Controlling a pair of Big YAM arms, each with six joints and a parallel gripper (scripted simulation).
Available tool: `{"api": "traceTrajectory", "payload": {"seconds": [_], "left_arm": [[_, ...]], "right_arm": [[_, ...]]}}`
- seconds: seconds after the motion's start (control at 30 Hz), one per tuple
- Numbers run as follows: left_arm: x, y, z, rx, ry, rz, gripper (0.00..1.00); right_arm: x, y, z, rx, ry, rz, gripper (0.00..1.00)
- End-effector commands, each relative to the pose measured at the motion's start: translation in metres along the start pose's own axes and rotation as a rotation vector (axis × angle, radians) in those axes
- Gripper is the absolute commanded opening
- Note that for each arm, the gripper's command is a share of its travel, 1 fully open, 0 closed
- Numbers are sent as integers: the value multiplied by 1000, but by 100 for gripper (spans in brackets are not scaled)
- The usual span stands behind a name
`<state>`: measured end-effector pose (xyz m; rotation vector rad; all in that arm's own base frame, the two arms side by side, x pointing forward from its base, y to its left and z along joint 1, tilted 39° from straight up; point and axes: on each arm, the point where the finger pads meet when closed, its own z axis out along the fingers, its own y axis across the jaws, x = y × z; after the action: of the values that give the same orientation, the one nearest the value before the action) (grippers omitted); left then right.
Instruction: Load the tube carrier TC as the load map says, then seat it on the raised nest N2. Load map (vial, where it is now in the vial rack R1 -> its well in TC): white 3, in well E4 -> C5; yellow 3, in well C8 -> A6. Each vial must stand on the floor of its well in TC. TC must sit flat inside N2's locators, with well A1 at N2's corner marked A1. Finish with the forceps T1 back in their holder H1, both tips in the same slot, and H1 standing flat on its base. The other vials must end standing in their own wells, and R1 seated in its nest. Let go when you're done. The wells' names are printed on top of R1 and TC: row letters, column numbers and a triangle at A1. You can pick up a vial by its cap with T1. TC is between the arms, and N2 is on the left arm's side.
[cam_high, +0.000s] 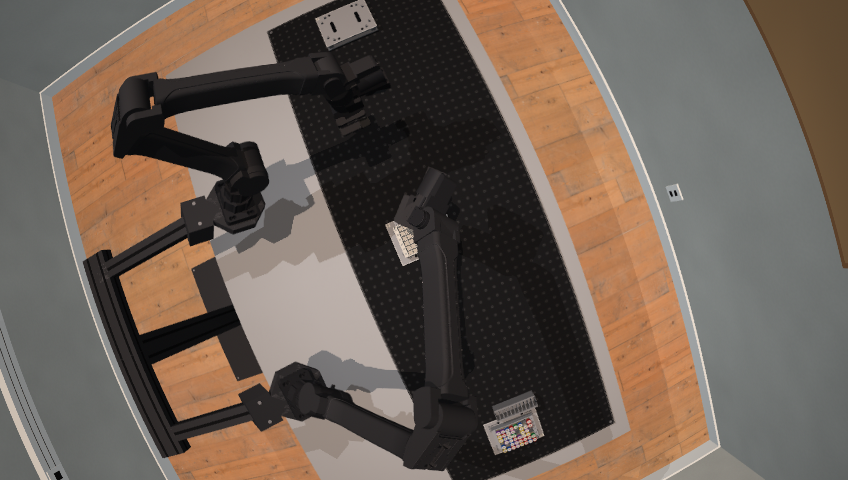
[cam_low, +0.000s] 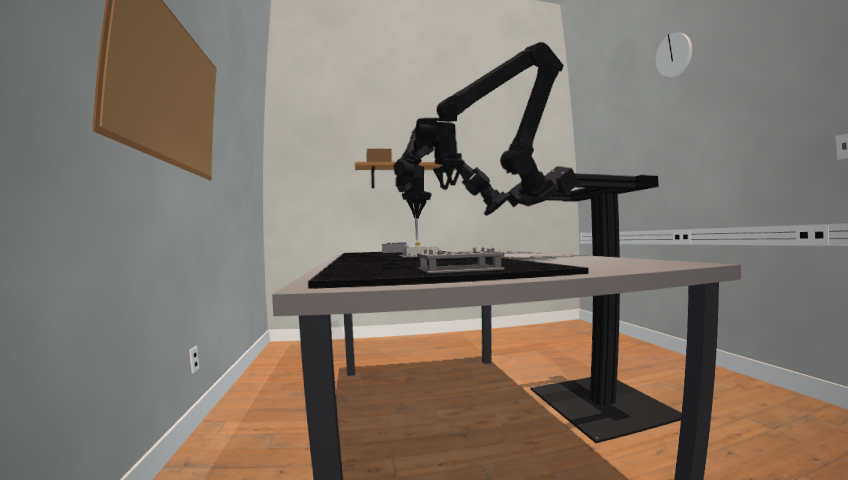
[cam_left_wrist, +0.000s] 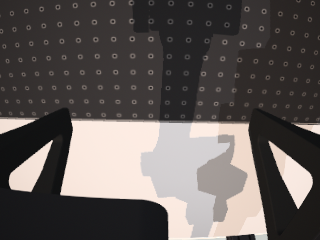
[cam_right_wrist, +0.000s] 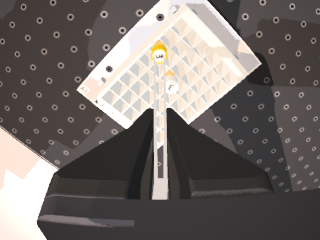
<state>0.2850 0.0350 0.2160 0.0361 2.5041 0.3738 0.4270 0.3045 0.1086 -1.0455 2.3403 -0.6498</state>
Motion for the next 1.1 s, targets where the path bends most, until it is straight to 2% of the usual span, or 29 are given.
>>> {"api": "traceTrajectory", "payload": {"seconds": [0.0, 1.07], "left_arm": [[-12, 2, -8, 2, -28, 7, 100], [-12, 2, -8, 2, -28, 7, 100]], "right_arm": [[1, 2, 11, -1, 8, -4, 7], [0, 2, 16, -1, 6, -2, 7]]}}
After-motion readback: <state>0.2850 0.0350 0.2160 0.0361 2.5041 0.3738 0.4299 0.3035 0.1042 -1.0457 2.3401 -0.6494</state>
